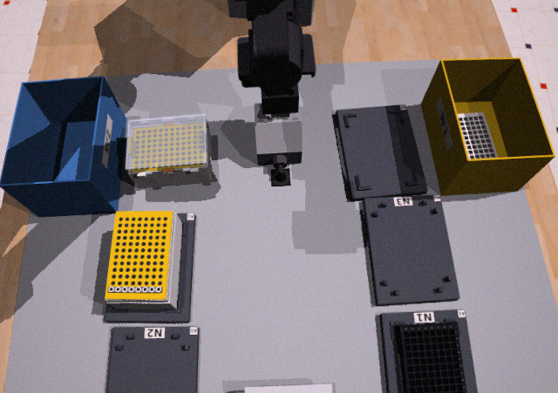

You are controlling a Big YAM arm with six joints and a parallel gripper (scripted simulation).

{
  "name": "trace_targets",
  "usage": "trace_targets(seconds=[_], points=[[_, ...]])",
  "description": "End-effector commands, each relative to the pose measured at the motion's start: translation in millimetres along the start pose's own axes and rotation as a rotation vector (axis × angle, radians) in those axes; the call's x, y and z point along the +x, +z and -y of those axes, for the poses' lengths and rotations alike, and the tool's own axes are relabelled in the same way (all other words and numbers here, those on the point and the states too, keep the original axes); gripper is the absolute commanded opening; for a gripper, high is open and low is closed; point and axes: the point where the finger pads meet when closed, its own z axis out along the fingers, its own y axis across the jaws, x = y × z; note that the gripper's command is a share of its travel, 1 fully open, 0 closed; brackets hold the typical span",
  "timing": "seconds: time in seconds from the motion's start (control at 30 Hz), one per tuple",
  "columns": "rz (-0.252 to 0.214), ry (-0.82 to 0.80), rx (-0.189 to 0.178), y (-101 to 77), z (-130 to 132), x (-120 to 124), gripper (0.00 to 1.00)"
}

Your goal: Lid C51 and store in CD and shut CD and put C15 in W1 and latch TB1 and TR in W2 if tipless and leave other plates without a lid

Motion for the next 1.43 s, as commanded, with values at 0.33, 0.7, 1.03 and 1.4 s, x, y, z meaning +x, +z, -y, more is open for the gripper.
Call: trace_targets(seconds=[0.33,0.7,1.03,1.4], points=[[0.026,-0.011,0.000,0.1,0,-9,0.00],[0.012,-0.006,0.004,6.6,3,-4,0.00],[0.012,-0.004,0.005,11.9,3,-3,0.00],[0.012,-0.006,0.003,19.2,3,-3,0.00]])
